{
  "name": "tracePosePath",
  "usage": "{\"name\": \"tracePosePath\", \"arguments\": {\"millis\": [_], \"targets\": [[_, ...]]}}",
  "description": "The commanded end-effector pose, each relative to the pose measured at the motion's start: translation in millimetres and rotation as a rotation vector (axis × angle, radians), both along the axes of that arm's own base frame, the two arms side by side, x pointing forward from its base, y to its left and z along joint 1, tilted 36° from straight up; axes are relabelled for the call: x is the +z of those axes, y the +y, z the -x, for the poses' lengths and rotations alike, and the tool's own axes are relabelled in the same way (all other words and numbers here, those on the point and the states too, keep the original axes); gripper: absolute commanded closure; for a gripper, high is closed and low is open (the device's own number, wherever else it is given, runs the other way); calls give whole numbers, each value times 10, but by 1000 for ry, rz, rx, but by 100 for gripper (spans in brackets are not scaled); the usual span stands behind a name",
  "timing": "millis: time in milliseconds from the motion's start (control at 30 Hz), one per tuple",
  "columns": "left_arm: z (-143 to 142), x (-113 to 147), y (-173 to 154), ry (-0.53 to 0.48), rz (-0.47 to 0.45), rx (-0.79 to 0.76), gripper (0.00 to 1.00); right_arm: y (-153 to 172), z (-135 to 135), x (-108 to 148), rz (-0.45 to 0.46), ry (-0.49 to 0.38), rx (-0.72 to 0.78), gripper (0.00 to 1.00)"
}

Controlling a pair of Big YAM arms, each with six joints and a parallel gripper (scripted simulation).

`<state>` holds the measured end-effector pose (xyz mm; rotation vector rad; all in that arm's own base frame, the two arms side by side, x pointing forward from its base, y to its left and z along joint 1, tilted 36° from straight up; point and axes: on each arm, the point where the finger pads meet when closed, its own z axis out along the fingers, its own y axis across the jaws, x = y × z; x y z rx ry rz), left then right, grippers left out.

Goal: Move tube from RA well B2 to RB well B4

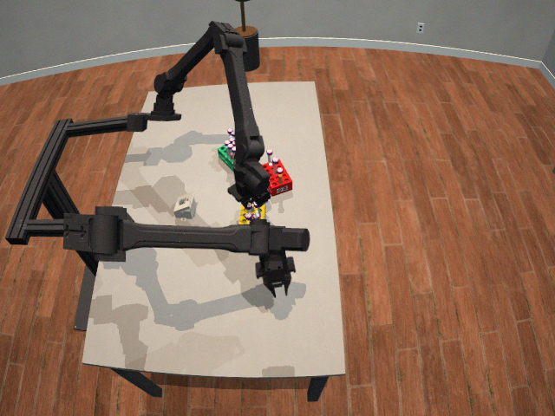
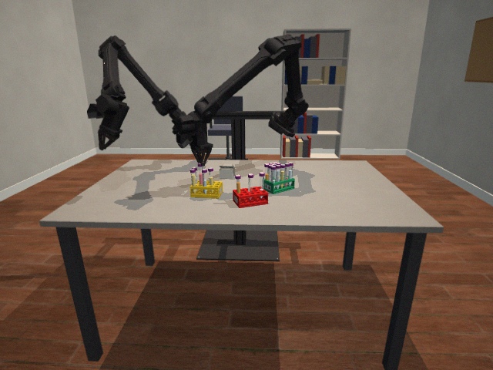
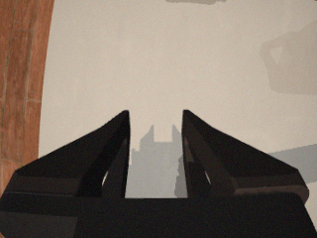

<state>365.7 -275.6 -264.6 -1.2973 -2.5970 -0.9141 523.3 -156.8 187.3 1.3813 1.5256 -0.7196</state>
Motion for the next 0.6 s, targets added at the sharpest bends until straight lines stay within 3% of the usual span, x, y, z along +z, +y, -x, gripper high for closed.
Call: {"name": "tracePosePath", "arguments": {"millis": [0, 567], "targets": [[-1, -149, 147, 18, -14, 6, 100, 18, -71, 118, 1, -29, 3, 70], [11, -151, 157, 20, -16, 6, 100, 18, -71, 118, 1, -29, 3, 70]]}}
